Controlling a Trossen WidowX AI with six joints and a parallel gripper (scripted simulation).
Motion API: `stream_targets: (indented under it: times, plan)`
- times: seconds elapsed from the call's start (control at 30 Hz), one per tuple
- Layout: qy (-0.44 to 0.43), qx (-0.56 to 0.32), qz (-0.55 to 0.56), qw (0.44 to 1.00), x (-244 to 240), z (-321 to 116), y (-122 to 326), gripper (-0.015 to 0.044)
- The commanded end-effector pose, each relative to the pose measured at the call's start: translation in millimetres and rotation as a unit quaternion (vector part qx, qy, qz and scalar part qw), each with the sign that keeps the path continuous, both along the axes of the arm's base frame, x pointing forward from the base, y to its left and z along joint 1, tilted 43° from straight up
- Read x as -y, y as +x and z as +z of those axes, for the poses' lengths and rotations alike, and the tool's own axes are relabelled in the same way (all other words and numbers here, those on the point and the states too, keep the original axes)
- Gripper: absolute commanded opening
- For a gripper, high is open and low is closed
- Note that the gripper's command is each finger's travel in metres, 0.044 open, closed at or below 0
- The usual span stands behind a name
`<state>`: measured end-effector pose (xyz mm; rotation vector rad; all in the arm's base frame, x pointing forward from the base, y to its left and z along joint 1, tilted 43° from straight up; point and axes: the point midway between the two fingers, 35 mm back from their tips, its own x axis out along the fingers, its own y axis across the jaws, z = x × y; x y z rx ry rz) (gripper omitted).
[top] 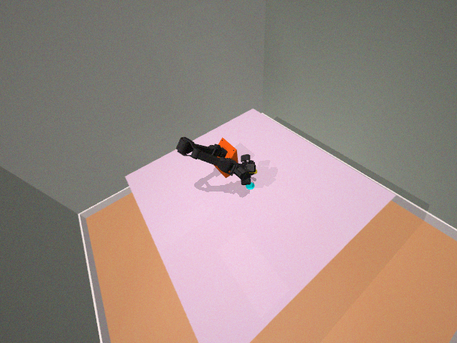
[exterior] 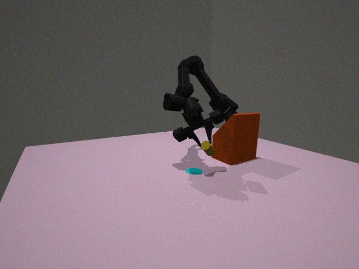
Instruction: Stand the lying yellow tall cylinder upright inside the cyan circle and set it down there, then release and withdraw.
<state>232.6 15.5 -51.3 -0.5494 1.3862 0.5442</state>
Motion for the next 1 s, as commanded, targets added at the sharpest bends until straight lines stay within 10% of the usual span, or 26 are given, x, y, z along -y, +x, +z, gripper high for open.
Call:
stream_targets:
  times: [0.0,0.97]
  plan:
    - [0.013,0.012,0.006,1.0,-0.6,1.2,0.0,0.0105]
    - [0.076,0.087,0.035,0.993,1.0,5.6,2.0,0.0105]
